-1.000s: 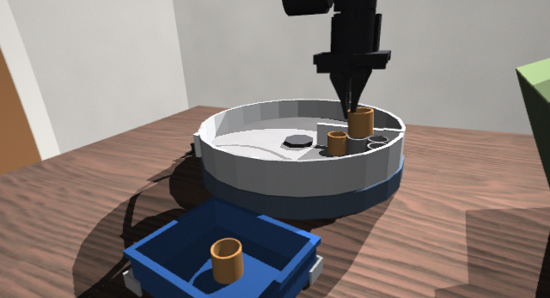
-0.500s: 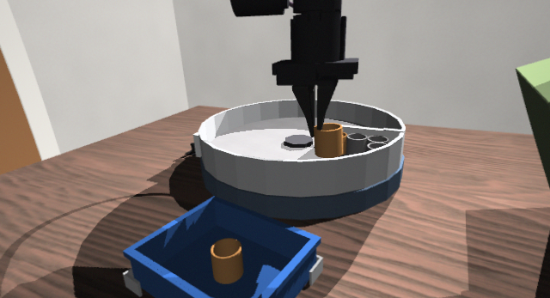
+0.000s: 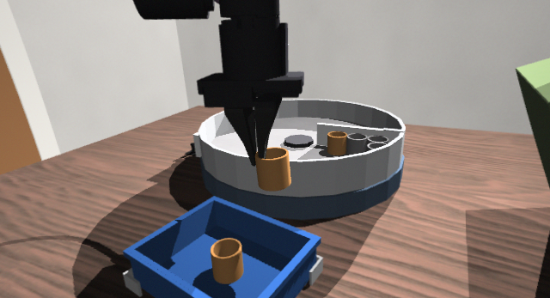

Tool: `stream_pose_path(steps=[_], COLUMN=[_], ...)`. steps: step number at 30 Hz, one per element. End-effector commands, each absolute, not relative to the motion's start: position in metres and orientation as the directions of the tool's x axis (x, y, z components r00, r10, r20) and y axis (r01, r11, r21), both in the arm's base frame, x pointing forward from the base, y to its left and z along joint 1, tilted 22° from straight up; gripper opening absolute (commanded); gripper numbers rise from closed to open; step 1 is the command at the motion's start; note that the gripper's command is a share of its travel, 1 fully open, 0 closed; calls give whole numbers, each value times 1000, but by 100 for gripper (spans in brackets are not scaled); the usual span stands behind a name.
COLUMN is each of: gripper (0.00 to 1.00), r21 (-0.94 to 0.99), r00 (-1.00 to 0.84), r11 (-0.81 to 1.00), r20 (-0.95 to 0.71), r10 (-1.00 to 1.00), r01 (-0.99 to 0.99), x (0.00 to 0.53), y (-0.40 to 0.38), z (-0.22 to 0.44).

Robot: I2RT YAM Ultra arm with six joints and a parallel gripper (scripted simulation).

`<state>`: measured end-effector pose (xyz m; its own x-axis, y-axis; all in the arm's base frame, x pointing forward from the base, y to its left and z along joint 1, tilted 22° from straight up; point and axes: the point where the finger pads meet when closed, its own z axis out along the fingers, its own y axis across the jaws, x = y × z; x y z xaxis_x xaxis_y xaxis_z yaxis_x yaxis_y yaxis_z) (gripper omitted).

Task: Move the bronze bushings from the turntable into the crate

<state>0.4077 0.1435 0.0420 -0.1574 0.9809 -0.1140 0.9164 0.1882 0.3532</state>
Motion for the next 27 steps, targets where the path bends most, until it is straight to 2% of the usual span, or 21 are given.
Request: stream_pose_path(steps=[1,27], gripper=[0,0], r21=[351,368], r00=[-164,-203], r11=[206,248], r20=[-147,-156], r10=[975,967], r01=[913,896], x=[415,428], y=[160,192], z=[55,69])
